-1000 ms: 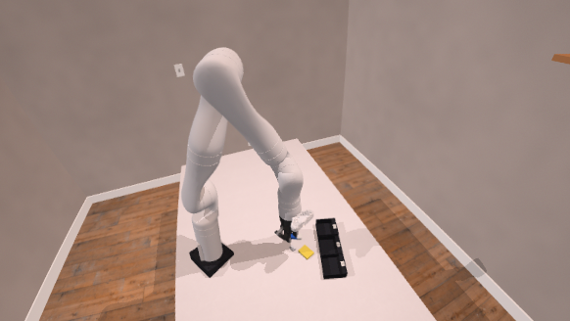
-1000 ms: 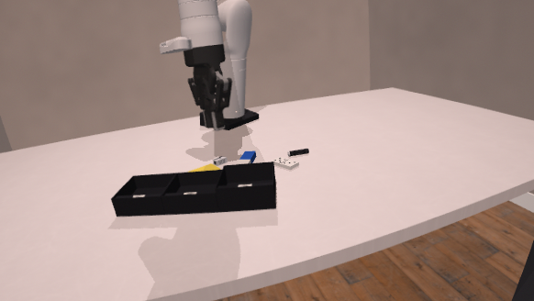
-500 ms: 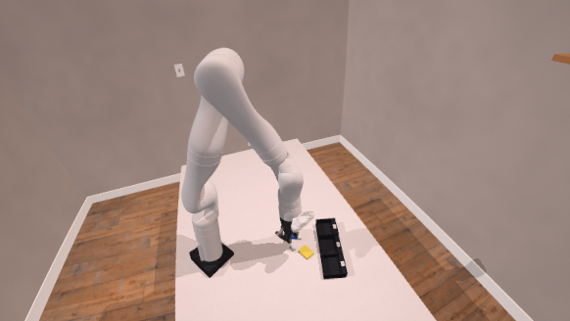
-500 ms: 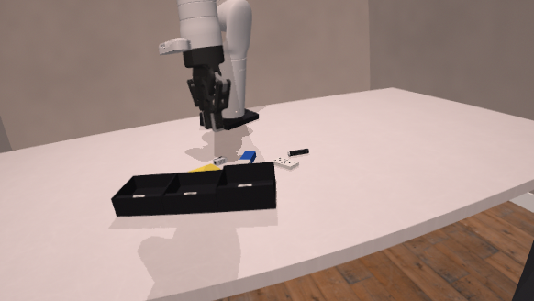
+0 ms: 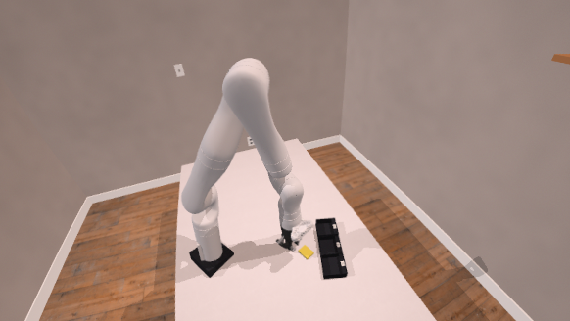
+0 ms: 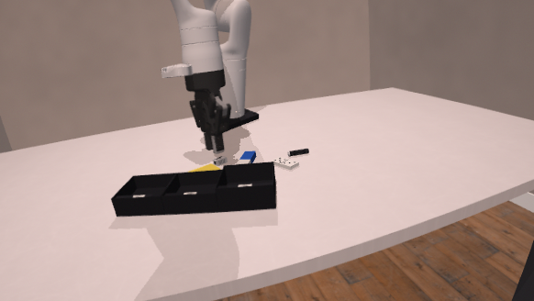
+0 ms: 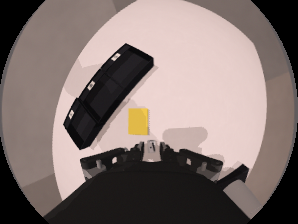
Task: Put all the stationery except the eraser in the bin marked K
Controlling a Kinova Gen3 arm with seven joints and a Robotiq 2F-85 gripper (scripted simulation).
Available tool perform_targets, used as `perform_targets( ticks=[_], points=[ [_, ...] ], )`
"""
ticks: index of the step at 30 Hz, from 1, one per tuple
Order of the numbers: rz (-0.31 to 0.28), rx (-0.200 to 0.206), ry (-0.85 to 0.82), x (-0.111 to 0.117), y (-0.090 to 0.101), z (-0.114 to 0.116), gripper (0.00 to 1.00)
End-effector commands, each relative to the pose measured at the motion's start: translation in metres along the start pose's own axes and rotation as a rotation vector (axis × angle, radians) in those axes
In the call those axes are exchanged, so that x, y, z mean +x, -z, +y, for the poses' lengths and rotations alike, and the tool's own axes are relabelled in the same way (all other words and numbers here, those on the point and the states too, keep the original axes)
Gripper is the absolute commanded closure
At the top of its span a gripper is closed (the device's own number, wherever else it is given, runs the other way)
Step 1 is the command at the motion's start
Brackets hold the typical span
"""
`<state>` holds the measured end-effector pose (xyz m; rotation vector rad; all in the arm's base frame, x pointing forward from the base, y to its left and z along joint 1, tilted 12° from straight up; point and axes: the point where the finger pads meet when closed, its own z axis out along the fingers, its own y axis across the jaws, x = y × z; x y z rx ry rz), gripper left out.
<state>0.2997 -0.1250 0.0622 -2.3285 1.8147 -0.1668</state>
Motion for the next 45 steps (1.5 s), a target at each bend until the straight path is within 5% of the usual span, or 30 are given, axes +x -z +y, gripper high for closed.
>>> perform_targets(
  ticks=[1, 45],
  points=[
    [-0.019, -0.013, 0.03, -0.015, -0.013, -0.003, 0.7],
    [-0.019, -0.013, 0.03, -0.009, -0.025, -0.002, 0.7]
  ],
)
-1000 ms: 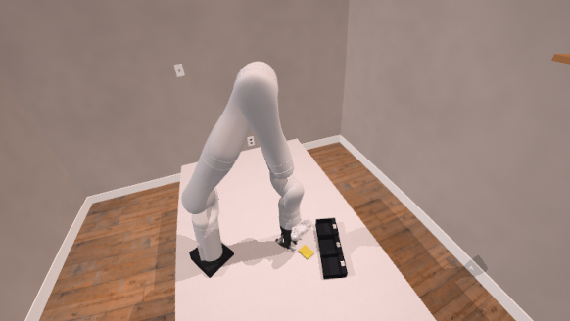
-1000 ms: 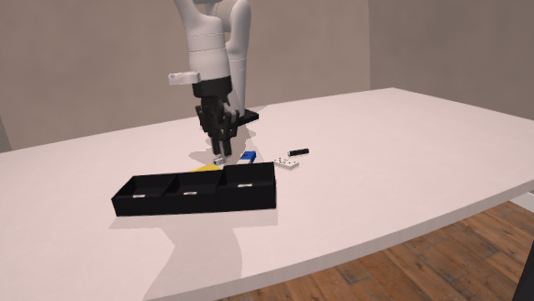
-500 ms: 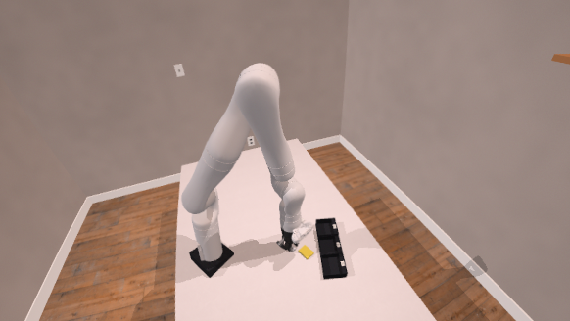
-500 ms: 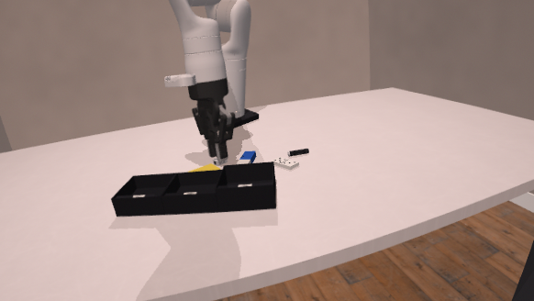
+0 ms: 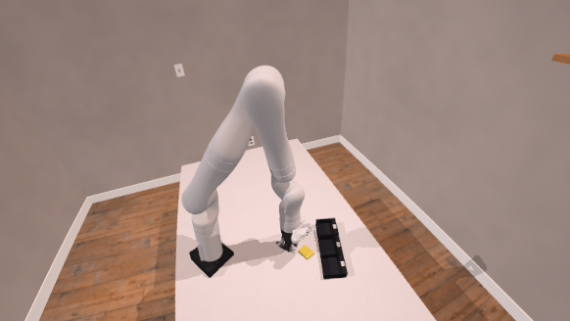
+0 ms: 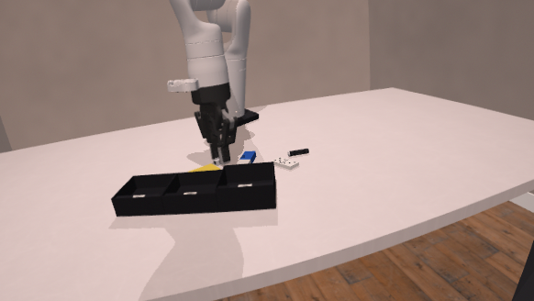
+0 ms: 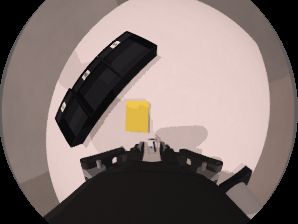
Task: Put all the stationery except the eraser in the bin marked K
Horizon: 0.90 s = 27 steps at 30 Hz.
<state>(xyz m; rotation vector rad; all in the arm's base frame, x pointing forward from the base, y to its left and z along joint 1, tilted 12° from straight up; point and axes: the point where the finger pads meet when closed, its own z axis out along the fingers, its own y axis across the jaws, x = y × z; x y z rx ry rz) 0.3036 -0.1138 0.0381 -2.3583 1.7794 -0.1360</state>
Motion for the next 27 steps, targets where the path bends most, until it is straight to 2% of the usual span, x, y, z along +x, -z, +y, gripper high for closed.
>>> perform_targets(
  ticks=[1, 7, 8, 27],
  points=[
    [0.0, 0.001, 0.001, 0.0004, 0.0001, -0.0004, 0.7],
    [0.001, 0.001, 0.001, 0.0016, 0.0, -0.0002, 0.7],
    [0.001, 0.001, 0.001, 0.0016, 0.0, -0.0002, 0.9],
    [0.0, 0.001, 0.001, 0.0017, 0.0001, -0.0002, 0.9]
  ],
)
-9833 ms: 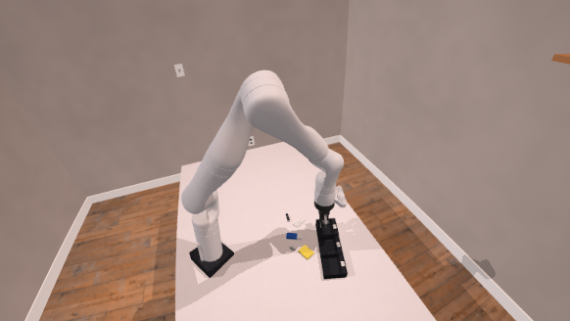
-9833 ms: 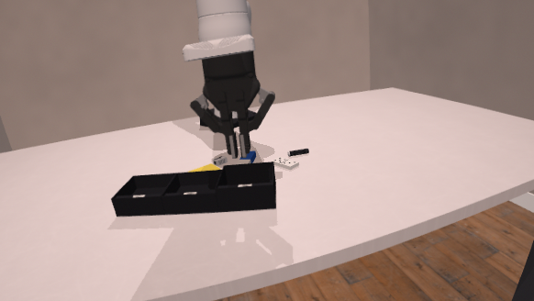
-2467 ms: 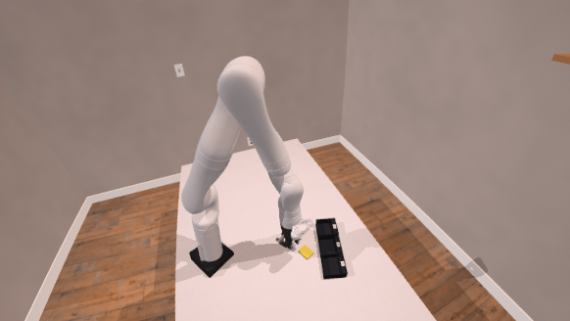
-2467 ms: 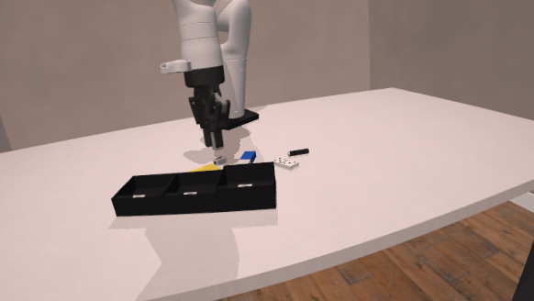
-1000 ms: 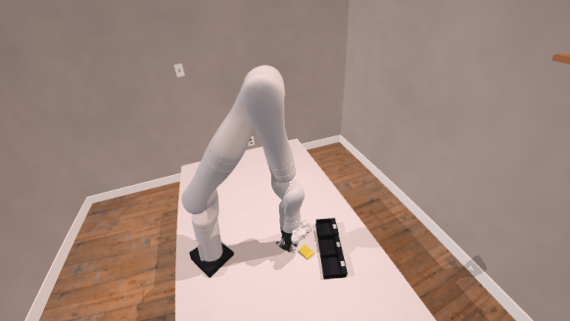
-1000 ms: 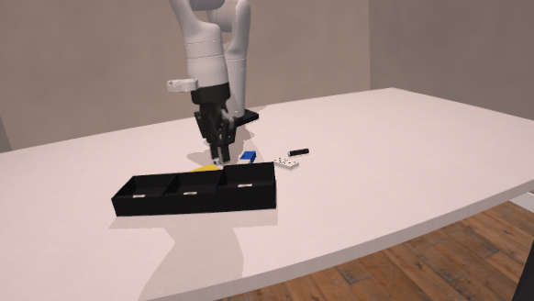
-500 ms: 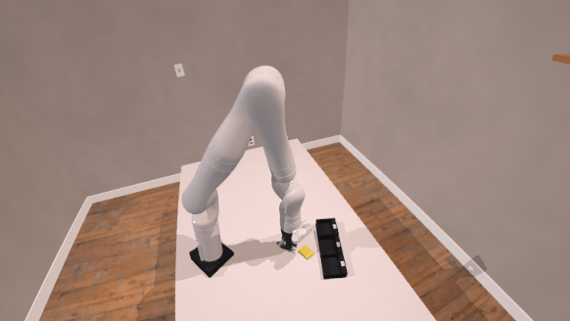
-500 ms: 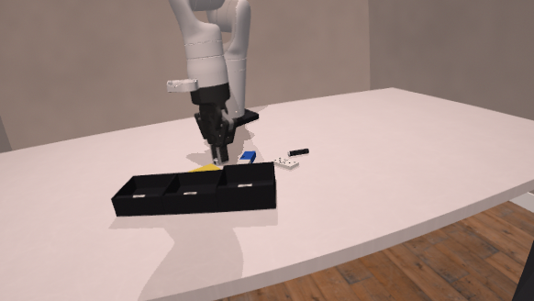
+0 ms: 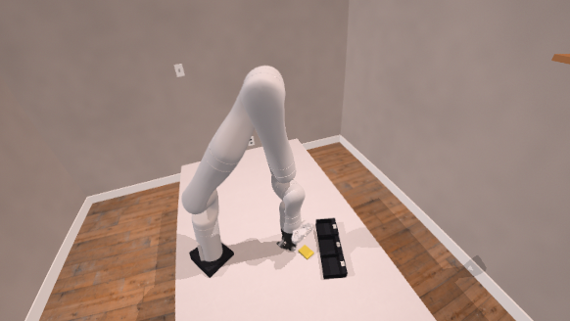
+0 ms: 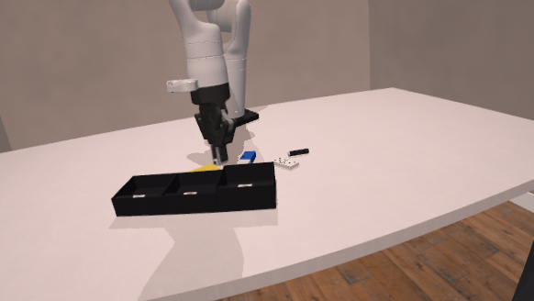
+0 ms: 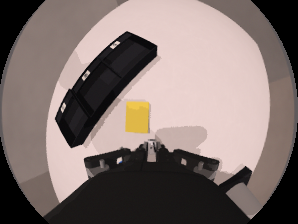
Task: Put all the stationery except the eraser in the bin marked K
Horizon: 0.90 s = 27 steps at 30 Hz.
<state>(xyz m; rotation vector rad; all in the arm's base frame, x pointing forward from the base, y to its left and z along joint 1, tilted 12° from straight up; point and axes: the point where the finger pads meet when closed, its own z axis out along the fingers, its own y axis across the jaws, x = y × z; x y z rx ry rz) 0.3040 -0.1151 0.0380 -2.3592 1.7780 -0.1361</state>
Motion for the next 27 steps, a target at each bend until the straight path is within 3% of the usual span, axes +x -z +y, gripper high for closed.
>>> perform_targets(
  ticks=[1, 12, 27],
  points=[
    [0.001, 0.0, 0.0, 0.0, 0.0, 0.0, 0.9],
    [0.001, 0.0, 0.0, 0.0, 0.0, 0.0, 0.9],
    [0.001, 0.0, 0.0, 0.0, 0.043, 0.0, 0.9]
  ],
)
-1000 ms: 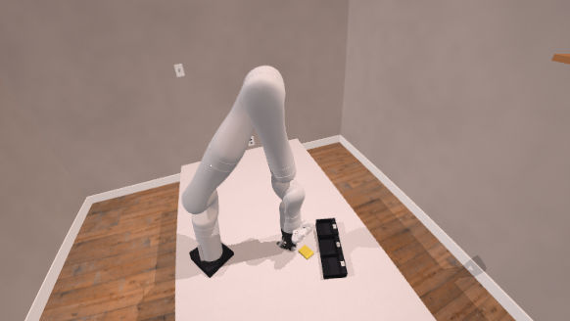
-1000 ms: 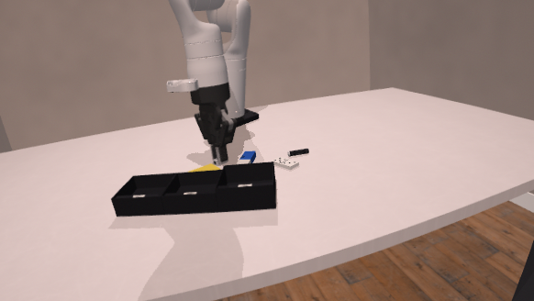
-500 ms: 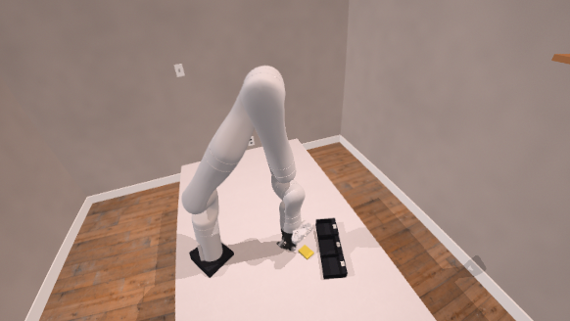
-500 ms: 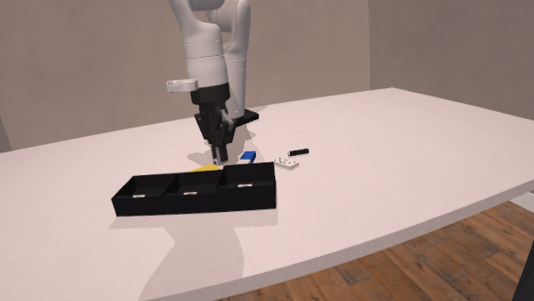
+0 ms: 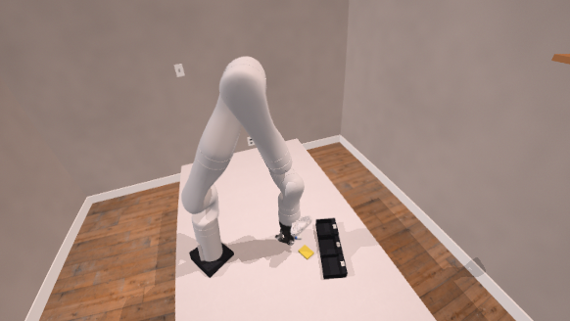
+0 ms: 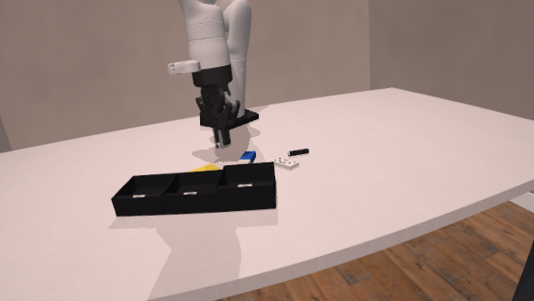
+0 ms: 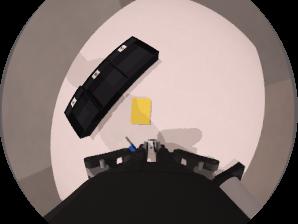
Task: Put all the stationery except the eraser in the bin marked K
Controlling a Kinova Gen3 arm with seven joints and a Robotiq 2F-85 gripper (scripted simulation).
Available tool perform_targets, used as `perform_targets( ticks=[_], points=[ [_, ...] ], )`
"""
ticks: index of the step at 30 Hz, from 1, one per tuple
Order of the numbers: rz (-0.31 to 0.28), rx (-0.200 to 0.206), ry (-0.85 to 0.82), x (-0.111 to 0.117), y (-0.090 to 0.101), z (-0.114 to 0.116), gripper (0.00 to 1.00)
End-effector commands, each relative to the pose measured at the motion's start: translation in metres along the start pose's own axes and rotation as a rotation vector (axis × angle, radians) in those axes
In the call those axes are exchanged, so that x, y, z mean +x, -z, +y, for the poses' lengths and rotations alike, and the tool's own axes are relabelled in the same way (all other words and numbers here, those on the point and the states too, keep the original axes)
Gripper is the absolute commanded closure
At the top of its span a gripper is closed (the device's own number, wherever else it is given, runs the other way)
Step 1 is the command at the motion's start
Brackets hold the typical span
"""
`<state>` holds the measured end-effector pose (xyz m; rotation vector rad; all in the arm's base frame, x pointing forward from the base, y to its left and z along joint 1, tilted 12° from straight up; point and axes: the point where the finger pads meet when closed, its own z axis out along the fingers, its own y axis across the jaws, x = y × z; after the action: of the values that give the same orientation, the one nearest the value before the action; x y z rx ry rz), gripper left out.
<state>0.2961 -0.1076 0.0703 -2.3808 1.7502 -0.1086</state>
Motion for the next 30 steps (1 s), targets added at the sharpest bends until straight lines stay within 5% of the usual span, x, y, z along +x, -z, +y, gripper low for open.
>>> perform_targets(
  ticks=[1, 5, 30],
  points=[
    [0.018, 0.012, -0.022, 0.011, 0.015, 0.001, 0.9],
    [0.018, 0.011, -0.022, 0.01, 0.028, 0.001, 0.9],
    [0.018, 0.012, -0.022, 0.013, 0.028, -0.01, 0.9]
  ],
)
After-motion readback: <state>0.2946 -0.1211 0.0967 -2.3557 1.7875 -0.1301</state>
